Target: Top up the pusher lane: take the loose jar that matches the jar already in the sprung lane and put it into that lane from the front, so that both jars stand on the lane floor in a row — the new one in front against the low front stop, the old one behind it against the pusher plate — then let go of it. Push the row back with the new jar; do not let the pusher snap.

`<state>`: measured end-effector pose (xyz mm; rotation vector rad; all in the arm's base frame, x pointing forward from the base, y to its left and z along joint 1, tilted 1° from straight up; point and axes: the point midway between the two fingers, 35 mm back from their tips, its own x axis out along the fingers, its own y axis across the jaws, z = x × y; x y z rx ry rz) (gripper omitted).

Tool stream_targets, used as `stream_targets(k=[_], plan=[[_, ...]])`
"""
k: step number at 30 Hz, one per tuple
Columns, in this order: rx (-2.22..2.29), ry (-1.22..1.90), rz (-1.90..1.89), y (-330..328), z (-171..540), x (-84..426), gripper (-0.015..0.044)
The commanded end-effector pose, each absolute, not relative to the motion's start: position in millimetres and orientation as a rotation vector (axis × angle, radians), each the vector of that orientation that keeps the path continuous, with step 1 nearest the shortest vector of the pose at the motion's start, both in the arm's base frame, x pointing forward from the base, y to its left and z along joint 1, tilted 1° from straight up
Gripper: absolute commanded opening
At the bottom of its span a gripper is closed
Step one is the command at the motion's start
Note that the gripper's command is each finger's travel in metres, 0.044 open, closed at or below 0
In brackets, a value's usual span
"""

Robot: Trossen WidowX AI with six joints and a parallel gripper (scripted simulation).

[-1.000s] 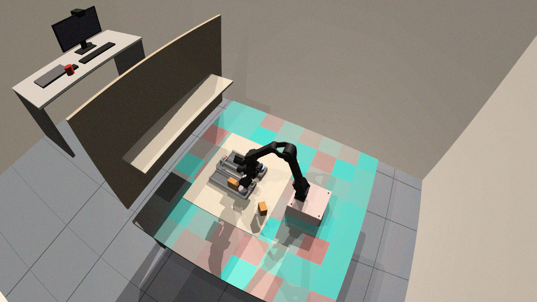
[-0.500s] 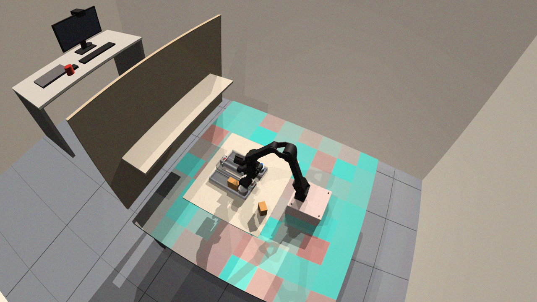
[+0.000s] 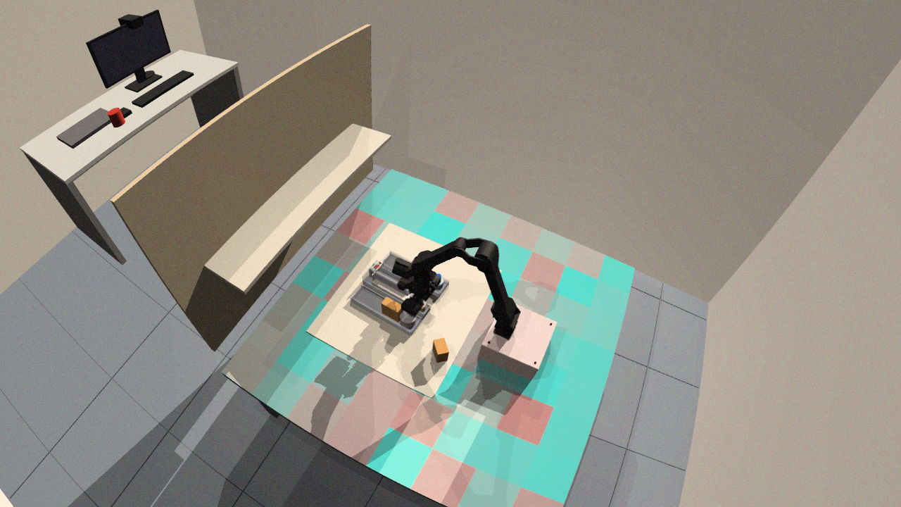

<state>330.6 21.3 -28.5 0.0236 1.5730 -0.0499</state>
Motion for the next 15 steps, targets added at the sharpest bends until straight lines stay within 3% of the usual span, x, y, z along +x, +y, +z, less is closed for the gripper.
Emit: stream_targets(k=[1,15], plan=[[0.021,1.56,-0.047,21.5,-28.2,332.6,0.0],[0.021,1.56,-0.047,21.6,-28.3,330.2,0.0]])
